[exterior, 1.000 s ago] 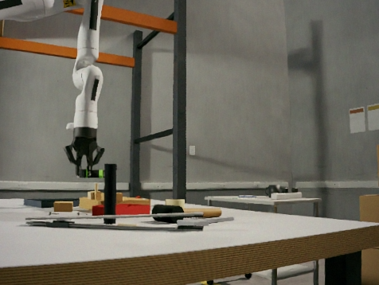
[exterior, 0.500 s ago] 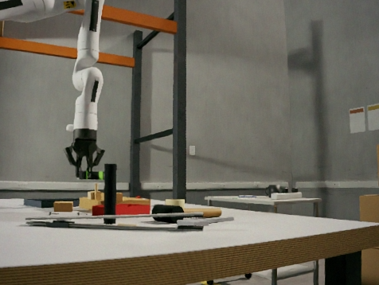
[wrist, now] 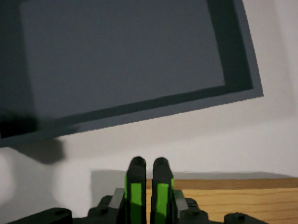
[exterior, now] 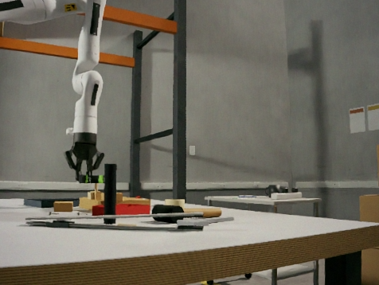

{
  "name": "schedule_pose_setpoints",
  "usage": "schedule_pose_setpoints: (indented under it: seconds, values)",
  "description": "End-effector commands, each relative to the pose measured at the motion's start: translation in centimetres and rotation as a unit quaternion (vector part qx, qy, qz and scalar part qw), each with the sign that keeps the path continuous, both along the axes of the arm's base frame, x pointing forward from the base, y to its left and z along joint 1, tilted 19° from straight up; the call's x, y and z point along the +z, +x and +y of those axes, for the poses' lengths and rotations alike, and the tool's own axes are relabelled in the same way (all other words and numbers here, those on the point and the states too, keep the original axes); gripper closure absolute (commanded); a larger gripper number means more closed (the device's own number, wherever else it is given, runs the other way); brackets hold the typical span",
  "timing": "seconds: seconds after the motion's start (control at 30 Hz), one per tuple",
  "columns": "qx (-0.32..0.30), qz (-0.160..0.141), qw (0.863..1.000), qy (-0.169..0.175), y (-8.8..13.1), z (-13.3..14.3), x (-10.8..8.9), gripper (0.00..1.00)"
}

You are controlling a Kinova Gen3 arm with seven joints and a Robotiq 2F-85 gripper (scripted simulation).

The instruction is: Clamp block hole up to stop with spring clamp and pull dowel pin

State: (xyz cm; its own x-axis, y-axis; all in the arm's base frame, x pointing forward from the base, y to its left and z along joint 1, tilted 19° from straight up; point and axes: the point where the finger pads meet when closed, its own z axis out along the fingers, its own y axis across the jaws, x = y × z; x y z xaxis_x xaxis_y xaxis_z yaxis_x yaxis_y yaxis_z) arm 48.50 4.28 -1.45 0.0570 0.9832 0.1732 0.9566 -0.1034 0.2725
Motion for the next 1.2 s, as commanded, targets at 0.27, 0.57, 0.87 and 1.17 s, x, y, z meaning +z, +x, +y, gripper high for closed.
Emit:
schedule_pose_setpoints:
  seconds: [0.27, 0.57, 0.87, 1.17]
  values:
    - [0.000, -0.001, 1.000, 0.000, 0.4, 0.2, -1.2, 0.68]
    - [0.000, -0.001, 1.000, 0.000, 0.7, 0.3, -2.0, 0.68]
    - [0.000, -0.001, 1.000, 0.000, 1.0, 0.5, -3.0, 0.68]
    - [0.000, -0.001, 1.000, 0.000, 1.1, 0.6, -3.5, 0.68]
